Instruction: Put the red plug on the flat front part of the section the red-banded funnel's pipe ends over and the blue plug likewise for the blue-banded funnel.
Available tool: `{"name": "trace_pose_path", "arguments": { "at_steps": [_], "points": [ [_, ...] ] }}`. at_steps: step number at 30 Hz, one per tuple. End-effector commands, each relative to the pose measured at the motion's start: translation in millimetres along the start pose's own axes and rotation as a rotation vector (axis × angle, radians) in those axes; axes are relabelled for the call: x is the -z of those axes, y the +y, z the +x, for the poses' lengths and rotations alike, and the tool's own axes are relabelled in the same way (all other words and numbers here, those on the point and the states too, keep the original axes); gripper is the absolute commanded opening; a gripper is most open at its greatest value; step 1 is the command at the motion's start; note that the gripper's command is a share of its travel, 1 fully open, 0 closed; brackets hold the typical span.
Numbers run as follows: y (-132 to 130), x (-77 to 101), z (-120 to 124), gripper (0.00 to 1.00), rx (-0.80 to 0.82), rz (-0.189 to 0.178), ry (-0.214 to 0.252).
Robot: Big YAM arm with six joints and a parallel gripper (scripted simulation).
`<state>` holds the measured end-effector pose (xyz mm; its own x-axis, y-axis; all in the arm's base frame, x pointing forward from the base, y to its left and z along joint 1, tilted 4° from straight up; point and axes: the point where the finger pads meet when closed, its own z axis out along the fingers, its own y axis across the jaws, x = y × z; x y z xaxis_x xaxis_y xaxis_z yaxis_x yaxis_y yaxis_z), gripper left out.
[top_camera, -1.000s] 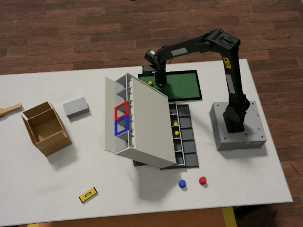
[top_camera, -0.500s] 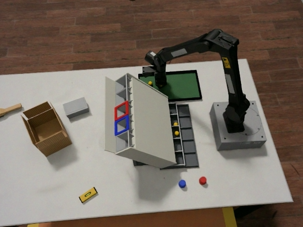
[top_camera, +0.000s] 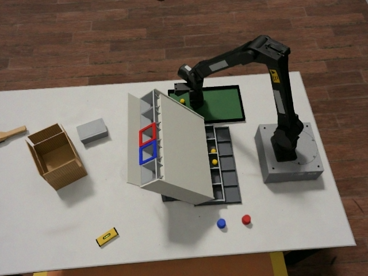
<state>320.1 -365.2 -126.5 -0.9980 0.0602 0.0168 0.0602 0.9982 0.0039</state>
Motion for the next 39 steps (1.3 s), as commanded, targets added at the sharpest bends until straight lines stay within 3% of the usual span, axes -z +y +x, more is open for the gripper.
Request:
{"name": "trace_pose_path", "arguments": {
  "at_steps": [1, 13, 28, 39],
  "points": [
    [-1.1, -12.5, 9.2, 0.8, -0.005, -0.007, 0.006],
    [-0.9, -14.4, 11.8, 0.8, -0.001, 0.004, -0.005],
    [-1.8, -12.2, 12.1, 0.8, -0.012, -0.028, 0.033],
    [-5.2, -10.4, 9.4, 0.8, -0.003, -0.02, 0.021]
  ]
}}
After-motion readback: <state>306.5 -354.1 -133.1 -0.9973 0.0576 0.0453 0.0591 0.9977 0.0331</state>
